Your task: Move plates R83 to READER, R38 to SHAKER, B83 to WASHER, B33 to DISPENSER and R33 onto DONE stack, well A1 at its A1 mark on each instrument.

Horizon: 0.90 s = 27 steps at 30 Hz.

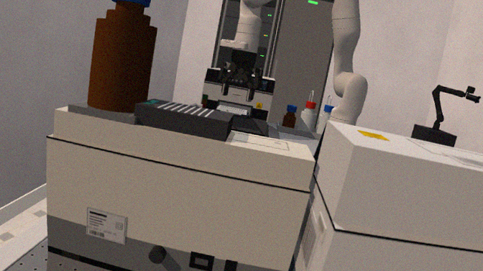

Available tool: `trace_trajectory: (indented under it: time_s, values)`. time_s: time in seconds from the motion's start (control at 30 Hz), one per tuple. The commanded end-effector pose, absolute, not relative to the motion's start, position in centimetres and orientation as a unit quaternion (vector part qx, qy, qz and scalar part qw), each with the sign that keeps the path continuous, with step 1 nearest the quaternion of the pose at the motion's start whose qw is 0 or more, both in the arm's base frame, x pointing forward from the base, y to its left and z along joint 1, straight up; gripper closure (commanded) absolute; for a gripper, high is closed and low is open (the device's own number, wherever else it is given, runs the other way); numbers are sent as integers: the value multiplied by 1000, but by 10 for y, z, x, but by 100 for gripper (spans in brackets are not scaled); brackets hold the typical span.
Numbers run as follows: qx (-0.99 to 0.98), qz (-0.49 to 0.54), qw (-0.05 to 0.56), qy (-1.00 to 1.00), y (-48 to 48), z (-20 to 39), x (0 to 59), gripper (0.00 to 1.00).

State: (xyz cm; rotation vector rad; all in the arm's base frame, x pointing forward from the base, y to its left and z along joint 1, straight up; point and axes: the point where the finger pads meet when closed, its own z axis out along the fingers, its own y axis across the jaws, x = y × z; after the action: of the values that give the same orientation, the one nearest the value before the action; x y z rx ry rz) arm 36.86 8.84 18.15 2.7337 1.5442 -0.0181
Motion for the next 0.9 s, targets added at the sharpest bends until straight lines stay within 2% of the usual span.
trace_trajectory:
  time_s: [0.0,0.23,0.43,0.87]
  values:
    - [844,0,1,536,98,184,360,0]
    - [849,0,1,529,108,184,348,0]
    - [776,0,1,631,120,184,334,0]
    - [697,1,-1,717,145,184,305,0]
